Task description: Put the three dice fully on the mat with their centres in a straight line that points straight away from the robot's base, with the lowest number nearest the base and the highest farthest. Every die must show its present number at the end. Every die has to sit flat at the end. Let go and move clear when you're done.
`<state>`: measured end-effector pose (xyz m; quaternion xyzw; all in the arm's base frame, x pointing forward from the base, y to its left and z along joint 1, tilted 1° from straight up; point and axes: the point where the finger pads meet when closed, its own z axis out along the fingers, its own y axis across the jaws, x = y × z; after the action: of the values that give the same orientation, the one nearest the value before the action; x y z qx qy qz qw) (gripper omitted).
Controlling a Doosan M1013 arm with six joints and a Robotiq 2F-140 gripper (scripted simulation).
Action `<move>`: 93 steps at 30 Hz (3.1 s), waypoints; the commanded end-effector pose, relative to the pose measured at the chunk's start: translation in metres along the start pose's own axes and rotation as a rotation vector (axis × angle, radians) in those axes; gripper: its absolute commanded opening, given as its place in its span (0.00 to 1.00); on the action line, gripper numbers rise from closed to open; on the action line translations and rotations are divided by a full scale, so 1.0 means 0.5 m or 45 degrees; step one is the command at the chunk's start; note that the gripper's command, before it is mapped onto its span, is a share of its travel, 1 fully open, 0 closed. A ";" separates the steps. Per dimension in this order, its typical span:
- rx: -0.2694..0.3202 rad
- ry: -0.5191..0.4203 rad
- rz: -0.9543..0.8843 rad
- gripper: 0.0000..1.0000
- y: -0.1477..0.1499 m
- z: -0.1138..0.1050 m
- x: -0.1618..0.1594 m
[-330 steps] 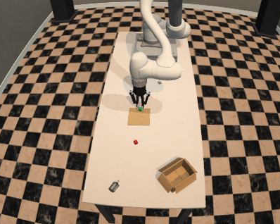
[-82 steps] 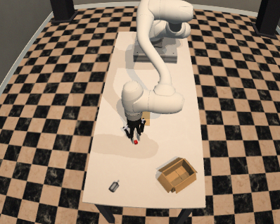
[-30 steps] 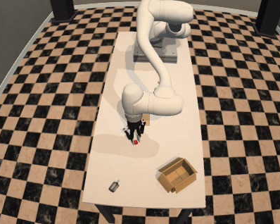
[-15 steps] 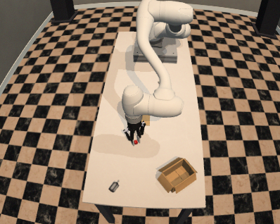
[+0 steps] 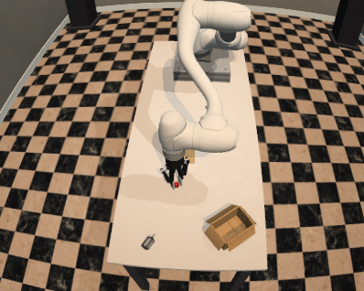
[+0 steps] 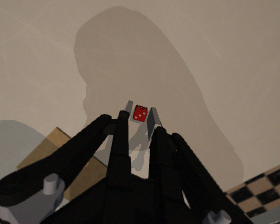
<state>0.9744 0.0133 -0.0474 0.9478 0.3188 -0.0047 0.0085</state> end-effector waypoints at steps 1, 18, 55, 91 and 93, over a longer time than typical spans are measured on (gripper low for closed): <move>-0.001 0.002 0.000 0.29 0.001 -0.003 0.001; -0.001 0.002 0.000 0.29 0.001 -0.003 0.001; -0.001 0.002 0.000 0.18 0.001 -0.004 0.001; -0.001 0.002 0.173 0.18 -0.040 -0.210 -0.063; -0.001 0.002 0.285 0.18 -0.068 -0.214 -0.107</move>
<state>0.9439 0.0125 0.0550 0.9637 0.2669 -0.0079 0.0066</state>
